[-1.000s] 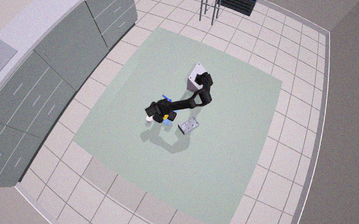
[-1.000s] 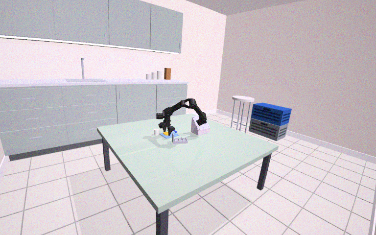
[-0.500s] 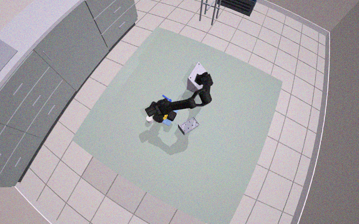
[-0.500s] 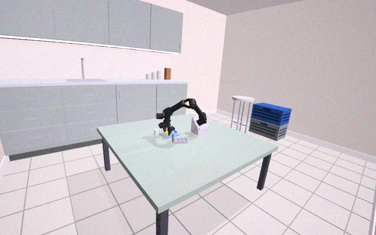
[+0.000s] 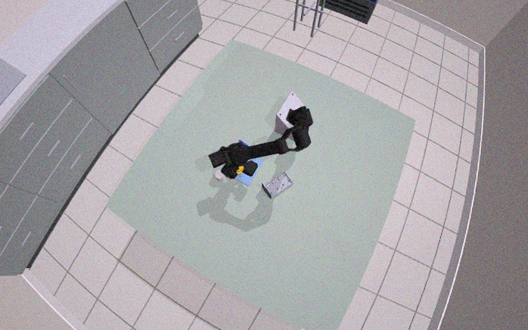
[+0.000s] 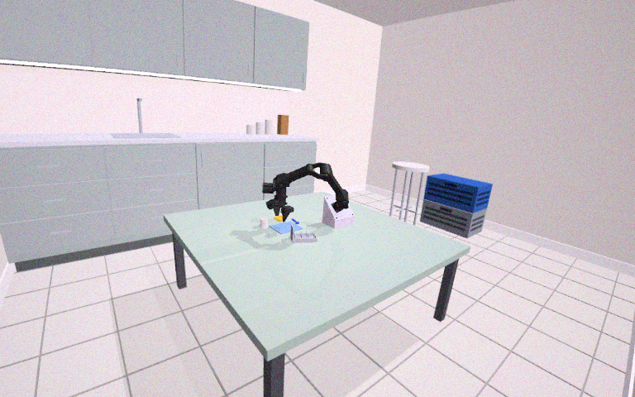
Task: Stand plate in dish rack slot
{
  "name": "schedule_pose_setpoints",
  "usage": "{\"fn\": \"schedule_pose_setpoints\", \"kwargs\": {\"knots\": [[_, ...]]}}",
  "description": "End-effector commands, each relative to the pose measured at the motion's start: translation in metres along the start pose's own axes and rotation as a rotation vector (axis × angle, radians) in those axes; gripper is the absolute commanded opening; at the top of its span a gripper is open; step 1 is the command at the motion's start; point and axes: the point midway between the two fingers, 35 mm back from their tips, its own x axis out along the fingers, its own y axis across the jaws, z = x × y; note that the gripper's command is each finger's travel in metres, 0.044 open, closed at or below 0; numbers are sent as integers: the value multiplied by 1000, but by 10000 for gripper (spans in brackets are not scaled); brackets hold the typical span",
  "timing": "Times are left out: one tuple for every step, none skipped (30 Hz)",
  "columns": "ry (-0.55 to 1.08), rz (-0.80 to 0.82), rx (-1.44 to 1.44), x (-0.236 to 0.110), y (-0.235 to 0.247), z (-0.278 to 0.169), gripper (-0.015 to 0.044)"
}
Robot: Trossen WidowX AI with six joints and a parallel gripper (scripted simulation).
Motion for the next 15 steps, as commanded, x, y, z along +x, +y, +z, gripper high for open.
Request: {"fn": "schedule_pose_setpoints", "kwargs": {"knots": [[-11, -12, -6, -24, -2, 4, 0], [-12, -13, -5, -30, -3, 5, 0], [-13, -14, -5, -35, -3, 5, 0], [-14, -15, -4, -41, -3, 5, 0], [-15, -16, -4, -47, -4, 5, 0], [-16, -17, -3, -53, -4, 5, 0], [-17, -17, -3, -58, -4, 5, 0], [-16, -17, -3, -62, -4, 5, 0], [-16, -17, -3, -66, -4, 6, 0], [-15, -16, -4, -70, -4, 6, 0], [-14, -16, -4, -74, -5, 6, 0], [-13, -15, -4, -78, -5, 6, 0], [-12, -15, -5, -82, -5, 6, 0], [-12, -14, -5, -86, -5, 6, 0], [-11, -13, -5, -90, -5, 6, 0]]}}
